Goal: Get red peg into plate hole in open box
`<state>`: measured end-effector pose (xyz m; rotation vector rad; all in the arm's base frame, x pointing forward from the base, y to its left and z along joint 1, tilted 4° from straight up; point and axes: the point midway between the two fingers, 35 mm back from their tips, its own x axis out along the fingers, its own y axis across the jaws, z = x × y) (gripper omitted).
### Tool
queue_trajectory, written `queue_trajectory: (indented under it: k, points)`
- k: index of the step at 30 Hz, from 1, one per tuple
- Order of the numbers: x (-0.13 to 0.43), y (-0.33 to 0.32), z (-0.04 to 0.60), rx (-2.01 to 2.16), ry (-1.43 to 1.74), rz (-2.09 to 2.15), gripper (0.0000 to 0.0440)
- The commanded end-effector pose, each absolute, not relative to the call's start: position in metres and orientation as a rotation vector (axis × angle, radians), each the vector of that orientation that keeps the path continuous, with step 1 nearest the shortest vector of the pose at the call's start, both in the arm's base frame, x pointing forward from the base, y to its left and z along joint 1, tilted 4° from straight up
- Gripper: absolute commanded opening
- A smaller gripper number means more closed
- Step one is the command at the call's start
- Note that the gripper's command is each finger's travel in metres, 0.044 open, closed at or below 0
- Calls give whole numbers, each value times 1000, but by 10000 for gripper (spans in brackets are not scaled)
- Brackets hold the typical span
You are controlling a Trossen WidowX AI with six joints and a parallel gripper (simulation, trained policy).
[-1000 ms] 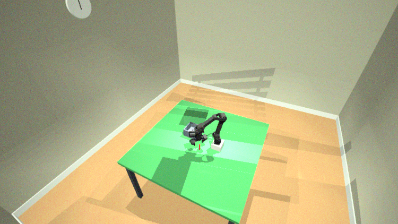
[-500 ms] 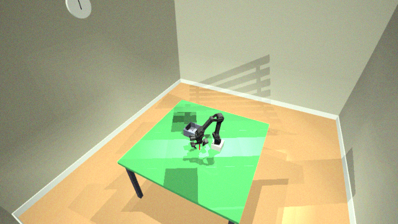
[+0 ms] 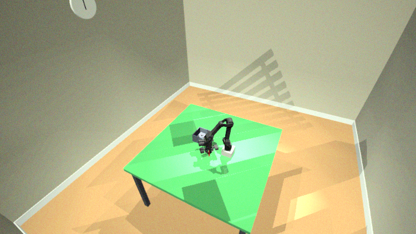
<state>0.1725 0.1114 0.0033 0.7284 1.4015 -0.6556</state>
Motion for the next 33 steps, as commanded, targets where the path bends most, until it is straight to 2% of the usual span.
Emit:
queue_trajectory:
  k: [1, 21, 33]
  points:
    - [181, 112, 12, 722, 1376, -635, 0]
    - [235, 82, 95, 591, 1195, -574, 0]
    - [270, 39, 124, 616, 1127, -652, 0]
